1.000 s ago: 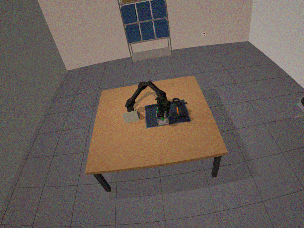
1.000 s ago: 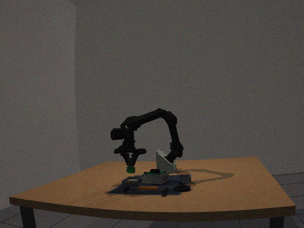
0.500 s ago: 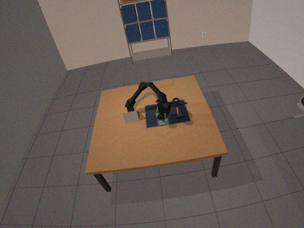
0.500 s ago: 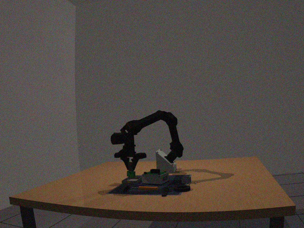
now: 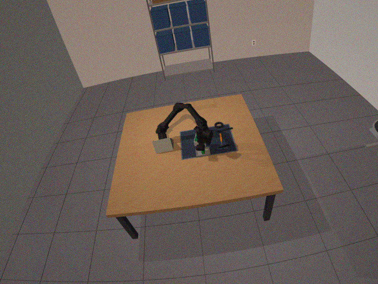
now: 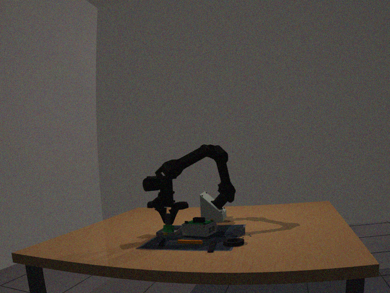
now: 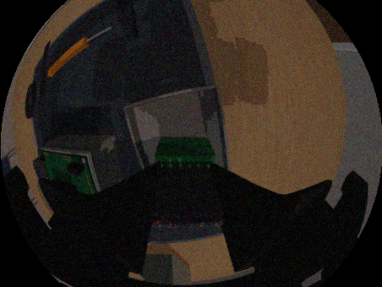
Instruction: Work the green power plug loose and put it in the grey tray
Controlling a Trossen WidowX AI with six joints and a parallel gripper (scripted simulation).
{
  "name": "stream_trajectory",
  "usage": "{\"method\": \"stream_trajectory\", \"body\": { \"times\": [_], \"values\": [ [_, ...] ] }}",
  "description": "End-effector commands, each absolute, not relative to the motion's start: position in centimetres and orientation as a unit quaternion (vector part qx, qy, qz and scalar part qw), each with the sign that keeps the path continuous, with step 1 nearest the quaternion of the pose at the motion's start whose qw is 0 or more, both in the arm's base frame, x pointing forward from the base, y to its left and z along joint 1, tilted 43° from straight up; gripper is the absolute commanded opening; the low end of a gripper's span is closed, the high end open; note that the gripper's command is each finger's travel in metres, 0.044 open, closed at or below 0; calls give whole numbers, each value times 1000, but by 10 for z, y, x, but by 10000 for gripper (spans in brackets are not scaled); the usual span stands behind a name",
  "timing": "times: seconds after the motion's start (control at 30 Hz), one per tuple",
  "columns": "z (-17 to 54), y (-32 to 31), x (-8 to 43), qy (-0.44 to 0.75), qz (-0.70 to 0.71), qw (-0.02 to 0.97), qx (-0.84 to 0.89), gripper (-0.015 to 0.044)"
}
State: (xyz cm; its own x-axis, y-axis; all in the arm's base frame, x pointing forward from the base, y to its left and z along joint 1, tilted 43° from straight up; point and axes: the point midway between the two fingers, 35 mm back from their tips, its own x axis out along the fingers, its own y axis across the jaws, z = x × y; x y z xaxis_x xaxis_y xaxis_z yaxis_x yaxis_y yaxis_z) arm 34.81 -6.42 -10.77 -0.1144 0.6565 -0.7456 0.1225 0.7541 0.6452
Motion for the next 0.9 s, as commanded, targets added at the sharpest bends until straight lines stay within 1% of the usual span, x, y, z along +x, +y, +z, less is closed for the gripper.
{"method": "stream_trajectory", "body": {
  "times": [0.0,0.87],
  "values": [
    [-112,-59,345,714,219,603,278,0],
    [-110,-63,346,713,219,607,276,0]
  ]
}}
